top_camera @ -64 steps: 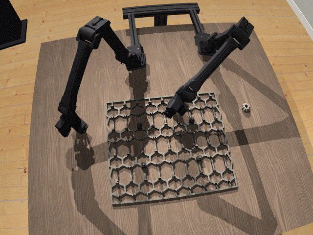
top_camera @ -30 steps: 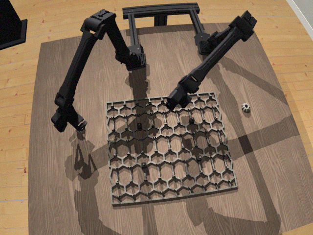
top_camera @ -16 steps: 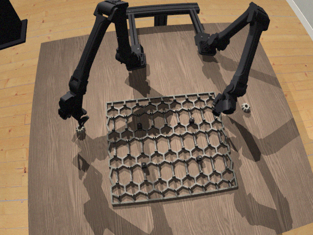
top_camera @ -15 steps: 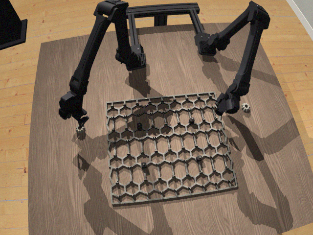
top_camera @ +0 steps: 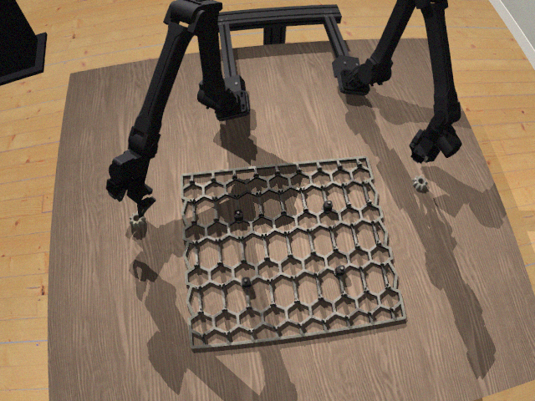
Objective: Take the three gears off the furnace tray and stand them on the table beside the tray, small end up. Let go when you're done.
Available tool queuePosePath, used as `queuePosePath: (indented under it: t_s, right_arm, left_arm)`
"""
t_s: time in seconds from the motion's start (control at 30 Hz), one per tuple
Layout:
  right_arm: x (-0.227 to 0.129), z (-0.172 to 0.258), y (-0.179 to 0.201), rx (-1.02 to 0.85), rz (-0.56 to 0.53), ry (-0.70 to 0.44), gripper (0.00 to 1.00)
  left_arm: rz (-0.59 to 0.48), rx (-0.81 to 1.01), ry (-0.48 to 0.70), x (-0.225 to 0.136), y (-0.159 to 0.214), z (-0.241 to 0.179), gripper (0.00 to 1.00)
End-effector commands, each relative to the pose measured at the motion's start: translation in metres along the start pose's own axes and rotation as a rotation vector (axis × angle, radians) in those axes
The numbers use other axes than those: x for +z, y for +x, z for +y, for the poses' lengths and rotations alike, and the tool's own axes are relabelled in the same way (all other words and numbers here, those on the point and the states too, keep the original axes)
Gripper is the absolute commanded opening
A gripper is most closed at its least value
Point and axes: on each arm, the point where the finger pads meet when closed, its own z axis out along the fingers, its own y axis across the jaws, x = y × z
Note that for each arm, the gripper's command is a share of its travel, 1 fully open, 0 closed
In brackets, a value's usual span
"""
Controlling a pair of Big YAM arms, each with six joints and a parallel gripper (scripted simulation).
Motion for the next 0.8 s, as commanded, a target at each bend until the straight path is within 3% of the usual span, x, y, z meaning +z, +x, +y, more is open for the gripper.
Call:
queuePosePath:
  t_s: [0.0,0.07,0.17,0.77]
  right_arm:
    - [-0.003,0.001,-0.020,-0.006,-0.045,-0.005,1.00]
    - [-0.003,0.001,-0.019,-0.007,-0.043,-0.005,1.00]
    - [-0.003,0.001,-0.019,-0.007,-0.043,-0.005,1.00]
    - [-0.003,0.001,-0.017,-0.001,-0.034,-0.003,1.00]
  left_arm:
    - [-0.039,0.035,-0.026,-0.002,0.000,0.003,0.54]
    - [-0.025,-0.009,0.034,0.021,0.010,-0.013,0.54]
    - [-0.028,-0.007,0.053,0.027,0.014,-0.021,0.54]
    - [-0.051,-0.013,0.014,0.003,-0.002,0.003,0.54]
